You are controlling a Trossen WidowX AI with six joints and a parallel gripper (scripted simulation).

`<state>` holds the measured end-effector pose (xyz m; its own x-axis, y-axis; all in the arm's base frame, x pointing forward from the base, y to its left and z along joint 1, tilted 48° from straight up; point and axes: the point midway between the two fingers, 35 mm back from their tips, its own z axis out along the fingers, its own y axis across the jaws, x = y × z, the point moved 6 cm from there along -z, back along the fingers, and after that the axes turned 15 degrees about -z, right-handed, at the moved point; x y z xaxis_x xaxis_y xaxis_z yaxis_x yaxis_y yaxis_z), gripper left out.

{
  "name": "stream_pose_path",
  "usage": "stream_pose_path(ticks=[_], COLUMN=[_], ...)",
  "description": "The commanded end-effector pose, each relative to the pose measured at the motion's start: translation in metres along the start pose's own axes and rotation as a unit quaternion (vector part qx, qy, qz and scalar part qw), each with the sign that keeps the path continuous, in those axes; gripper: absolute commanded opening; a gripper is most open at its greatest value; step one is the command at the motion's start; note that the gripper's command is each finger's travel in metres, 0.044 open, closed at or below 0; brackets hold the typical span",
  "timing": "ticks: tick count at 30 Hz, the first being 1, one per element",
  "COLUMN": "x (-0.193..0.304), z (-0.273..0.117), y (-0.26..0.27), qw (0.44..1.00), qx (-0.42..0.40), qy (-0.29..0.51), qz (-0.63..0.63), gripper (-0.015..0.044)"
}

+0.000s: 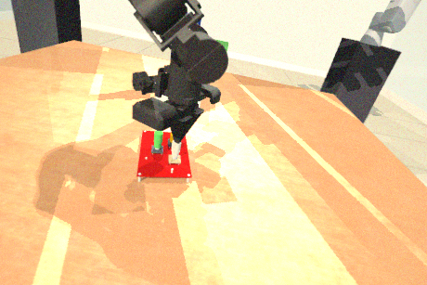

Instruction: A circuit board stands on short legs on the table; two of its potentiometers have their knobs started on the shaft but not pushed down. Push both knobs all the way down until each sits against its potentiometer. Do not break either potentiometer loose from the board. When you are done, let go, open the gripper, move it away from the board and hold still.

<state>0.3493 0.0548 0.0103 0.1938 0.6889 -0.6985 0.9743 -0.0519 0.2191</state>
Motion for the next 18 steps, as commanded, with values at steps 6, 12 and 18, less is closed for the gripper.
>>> stream_pose_path(ticks=[6,12,18], x=[-0.0011,-0.0011,-0.001], z=[0.0042,0.0049,0.0013], y=[0.0006,0.0006,0.0007], qw=[1.0,1.0,1.0], qx=[0.001,0.001,0.001], qy=[-0.002,-0.002,-0.002], qz=[0.002,0.002,0.002], gripper=[0.0,0.0,0.0])
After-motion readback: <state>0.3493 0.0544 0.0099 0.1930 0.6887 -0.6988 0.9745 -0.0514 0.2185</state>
